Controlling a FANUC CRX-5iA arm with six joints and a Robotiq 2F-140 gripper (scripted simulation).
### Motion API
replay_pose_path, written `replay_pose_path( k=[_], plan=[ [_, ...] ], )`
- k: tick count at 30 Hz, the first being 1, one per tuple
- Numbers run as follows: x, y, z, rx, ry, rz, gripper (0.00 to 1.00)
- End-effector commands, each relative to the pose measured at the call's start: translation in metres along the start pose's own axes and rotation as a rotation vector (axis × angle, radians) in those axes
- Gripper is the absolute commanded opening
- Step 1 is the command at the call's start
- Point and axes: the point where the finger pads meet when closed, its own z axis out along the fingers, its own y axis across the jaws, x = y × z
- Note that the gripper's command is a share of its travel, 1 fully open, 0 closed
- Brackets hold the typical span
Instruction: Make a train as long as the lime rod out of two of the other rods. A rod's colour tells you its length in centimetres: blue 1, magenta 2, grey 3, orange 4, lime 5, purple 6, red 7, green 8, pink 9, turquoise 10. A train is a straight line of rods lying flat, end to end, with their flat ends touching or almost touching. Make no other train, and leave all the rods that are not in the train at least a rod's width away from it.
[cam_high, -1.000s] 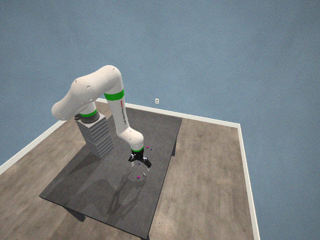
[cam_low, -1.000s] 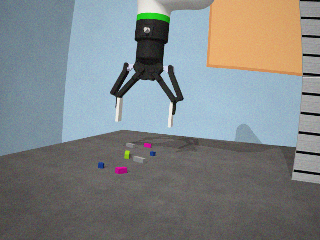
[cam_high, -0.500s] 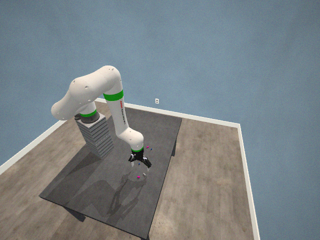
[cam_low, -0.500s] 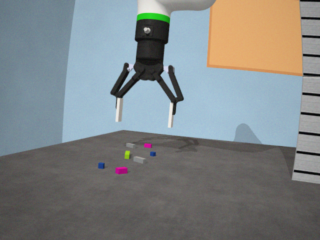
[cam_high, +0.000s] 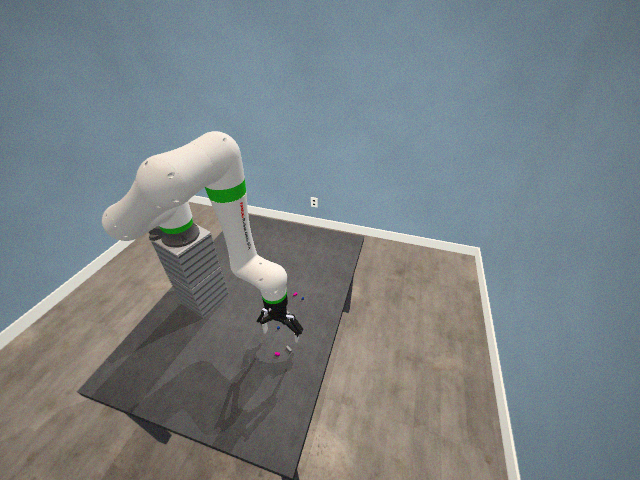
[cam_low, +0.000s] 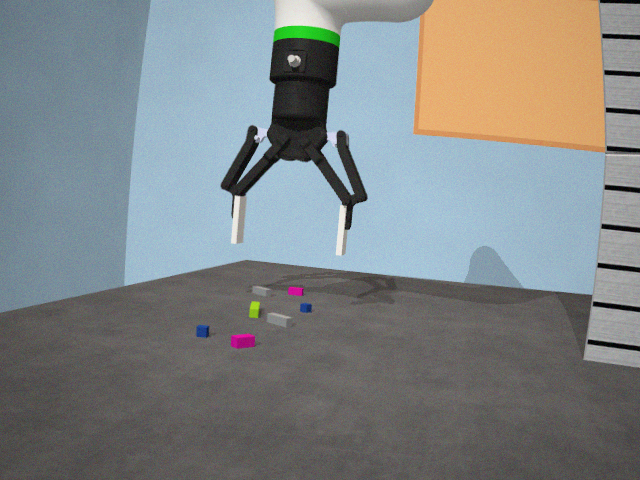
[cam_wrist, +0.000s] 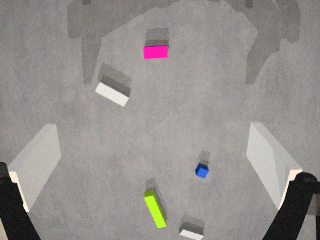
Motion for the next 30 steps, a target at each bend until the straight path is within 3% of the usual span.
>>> replay_pose_path(
  k=[1, 17, 23, 30],
  plan=[
    [0.0, 0.0, 0.0, -0.008, -0.002, 0.0, 1.0],
    [-0.003, -0.001, 0.0, -0.009, -0.003, -0.036, 1.0],
    [-0.013, -0.004, 0.0, -0.009, -0.003, -0.182, 1.0],
    [-0.039, -0.008, 0.0, -0.009, -0.005, -0.519, 1.0]
  ],
)
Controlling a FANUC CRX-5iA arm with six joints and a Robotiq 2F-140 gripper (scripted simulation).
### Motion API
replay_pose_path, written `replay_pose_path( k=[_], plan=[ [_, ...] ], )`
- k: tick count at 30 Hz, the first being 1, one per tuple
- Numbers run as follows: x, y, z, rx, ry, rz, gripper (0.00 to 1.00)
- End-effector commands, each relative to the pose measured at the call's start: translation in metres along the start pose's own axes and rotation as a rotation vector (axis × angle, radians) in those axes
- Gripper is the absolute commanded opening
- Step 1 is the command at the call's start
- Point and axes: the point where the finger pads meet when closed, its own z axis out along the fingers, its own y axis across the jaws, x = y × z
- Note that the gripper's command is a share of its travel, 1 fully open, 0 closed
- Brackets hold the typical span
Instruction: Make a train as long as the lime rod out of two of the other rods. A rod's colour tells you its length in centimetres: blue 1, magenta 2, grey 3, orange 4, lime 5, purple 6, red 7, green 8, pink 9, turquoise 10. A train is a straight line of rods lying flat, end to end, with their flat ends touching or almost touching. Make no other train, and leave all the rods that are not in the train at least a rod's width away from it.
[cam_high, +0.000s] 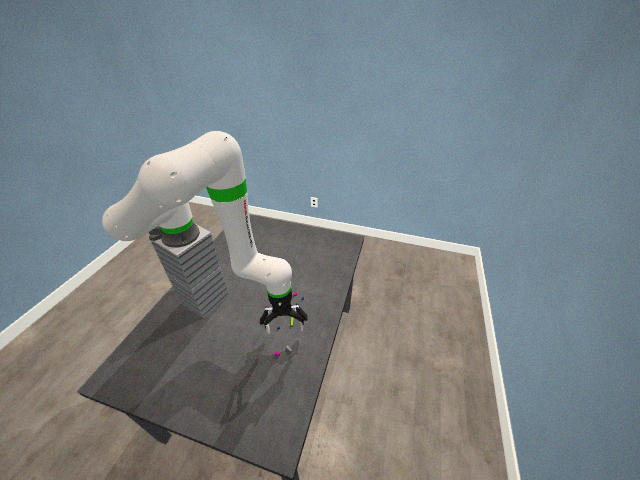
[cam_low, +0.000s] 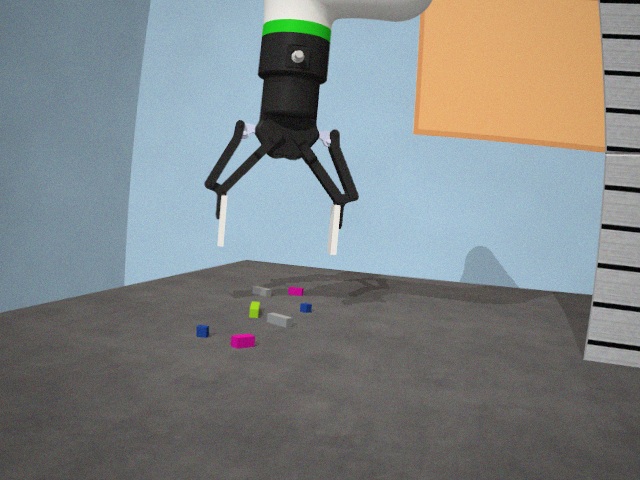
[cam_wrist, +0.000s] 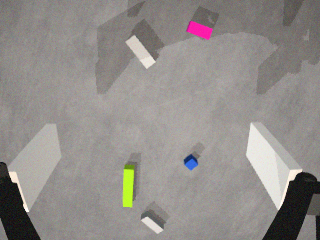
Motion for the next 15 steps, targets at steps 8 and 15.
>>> replay_pose_path(
  k=[8, 15],
  plan=[
    [-0.03, -0.019, 0.0, -0.007, -0.01, -0.469, 1.0],
    [-0.047, -0.028, 0.0, -0.005, -0.011, -0.722, 1.0]
  ],
)
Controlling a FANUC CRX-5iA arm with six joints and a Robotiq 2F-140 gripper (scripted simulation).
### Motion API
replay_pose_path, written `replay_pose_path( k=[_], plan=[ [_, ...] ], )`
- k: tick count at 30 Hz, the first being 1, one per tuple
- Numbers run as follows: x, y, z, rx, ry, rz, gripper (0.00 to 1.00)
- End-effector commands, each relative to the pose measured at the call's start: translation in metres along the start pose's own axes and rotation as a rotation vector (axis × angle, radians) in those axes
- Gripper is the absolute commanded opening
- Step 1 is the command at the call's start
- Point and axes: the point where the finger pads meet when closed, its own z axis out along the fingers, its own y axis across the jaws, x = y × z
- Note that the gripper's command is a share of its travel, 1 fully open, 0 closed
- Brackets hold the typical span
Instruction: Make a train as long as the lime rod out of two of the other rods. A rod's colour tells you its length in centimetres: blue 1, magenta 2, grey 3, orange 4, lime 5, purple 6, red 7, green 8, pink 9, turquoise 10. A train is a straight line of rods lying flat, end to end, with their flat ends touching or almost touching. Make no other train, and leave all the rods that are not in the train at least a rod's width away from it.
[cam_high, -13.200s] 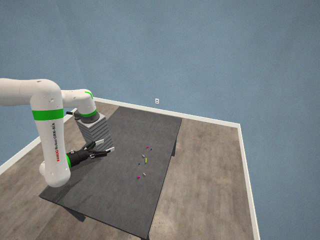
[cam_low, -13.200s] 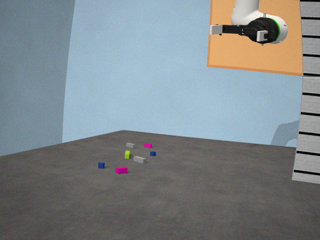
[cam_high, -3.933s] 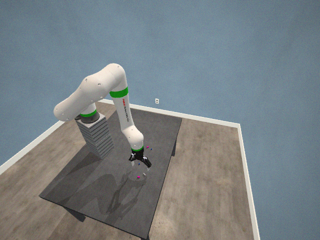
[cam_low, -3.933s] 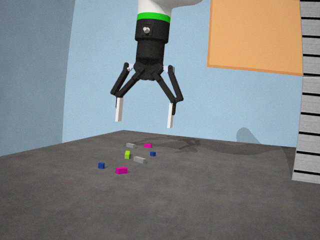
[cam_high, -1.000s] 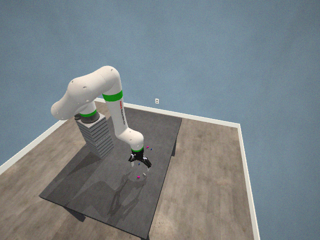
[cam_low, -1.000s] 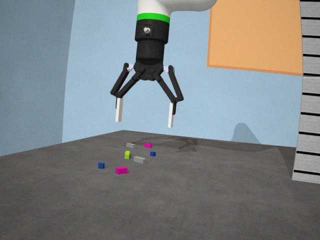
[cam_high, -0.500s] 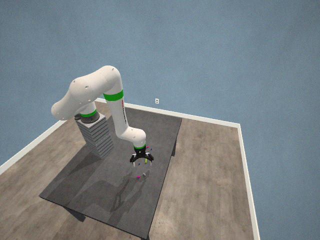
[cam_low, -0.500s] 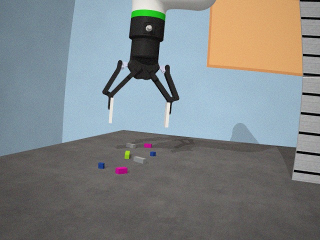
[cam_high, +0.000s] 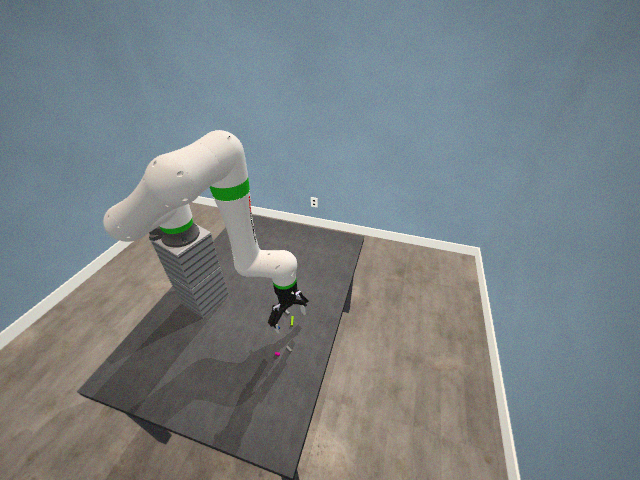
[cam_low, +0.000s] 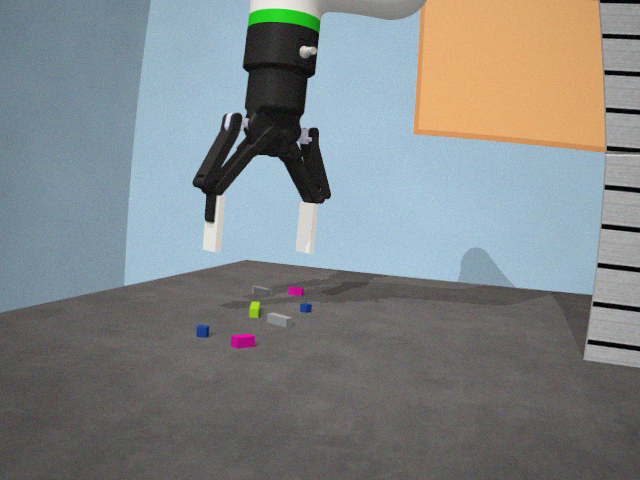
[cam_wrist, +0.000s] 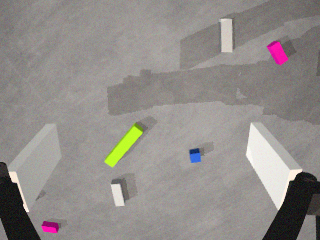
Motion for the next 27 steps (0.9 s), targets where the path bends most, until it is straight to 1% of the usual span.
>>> replay_pose_path(
  k=[1, 10, 12, 13, 16, 27],
  plan=[
    [-0.005, -0.011, 0.0, -0.007, -0.017, -0.166, 1.0],
    [-0.02, -0.036, 0.0, -0.004, -0.019, -0.546, 1.0],
    [-0.02, -0.036, 0.0, -0.004, -0.019, -0.546, 1.0],
    [-0.025, -0.044, 0.0, -0.003, -0.019, -0.666, 1.0],
    [-0.029, -0.049, 0.0, -0.002, -0.019, -0.751, 1.0],
    [-0.05, -0.078, 0.0, 0.003, -0.02, -1.204, 1.0]
  ],
)
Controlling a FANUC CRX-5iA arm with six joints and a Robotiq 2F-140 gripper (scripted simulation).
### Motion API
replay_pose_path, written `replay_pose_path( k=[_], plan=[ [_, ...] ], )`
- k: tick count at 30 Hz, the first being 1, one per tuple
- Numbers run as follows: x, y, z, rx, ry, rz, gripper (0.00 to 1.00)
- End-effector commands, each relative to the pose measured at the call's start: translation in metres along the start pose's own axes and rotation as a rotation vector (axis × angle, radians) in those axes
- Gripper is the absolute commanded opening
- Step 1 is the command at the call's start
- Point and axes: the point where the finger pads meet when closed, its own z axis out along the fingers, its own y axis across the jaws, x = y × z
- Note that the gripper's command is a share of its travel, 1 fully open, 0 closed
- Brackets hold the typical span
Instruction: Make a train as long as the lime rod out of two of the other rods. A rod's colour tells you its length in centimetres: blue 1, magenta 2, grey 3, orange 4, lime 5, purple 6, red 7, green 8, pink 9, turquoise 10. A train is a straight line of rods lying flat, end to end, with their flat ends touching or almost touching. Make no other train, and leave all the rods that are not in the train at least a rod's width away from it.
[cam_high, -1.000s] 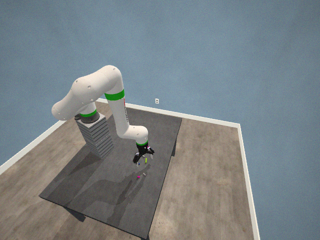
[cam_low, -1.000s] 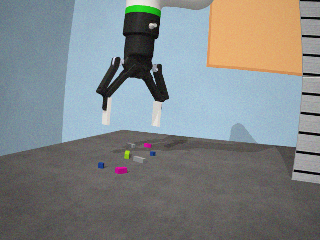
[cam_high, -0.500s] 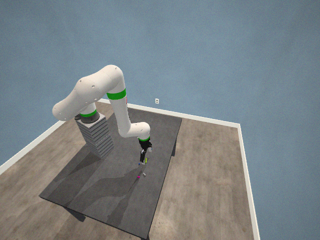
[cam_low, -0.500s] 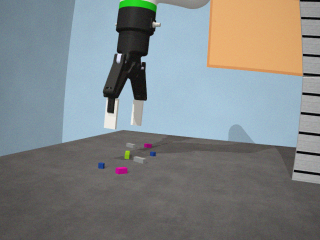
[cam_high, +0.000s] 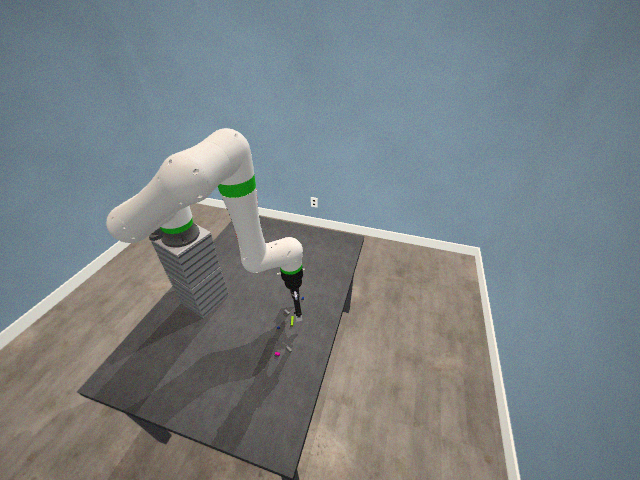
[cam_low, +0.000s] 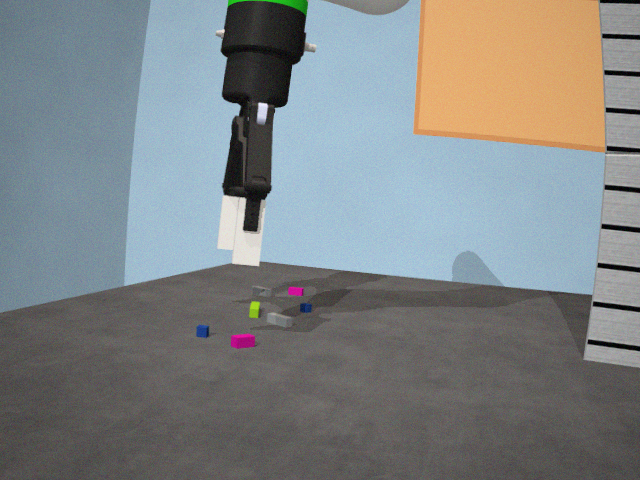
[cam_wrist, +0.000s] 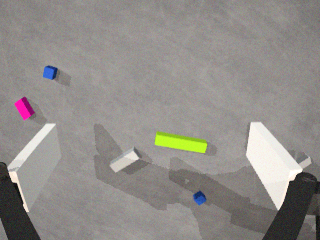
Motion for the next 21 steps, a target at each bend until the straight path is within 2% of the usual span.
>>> replay_pose_path(
  k=[1, 2, 3, 17, 19, 21],
  plan=[
    [0.004, -0.008, 0.0, 0.007, -0.037, -0.123, 1.0],
    [0.004, -0.008, 0.0, 0.007, -0.037, -0.123, 1.0],
    [0.008, -0.016, 0.0, 0.01, -0.037, -0.238, 1.0],
    [0.022, -0.054, 0.0, 0.019, -0.033, -0.762, 1.0],
    [0.022, -0.054, 0.0, 0.019, -0.033, -0.762, 1.0],
    [0.025, -0.063, 0.0, 0.021, -0.032, -0.886, 1.0]
  ],
)
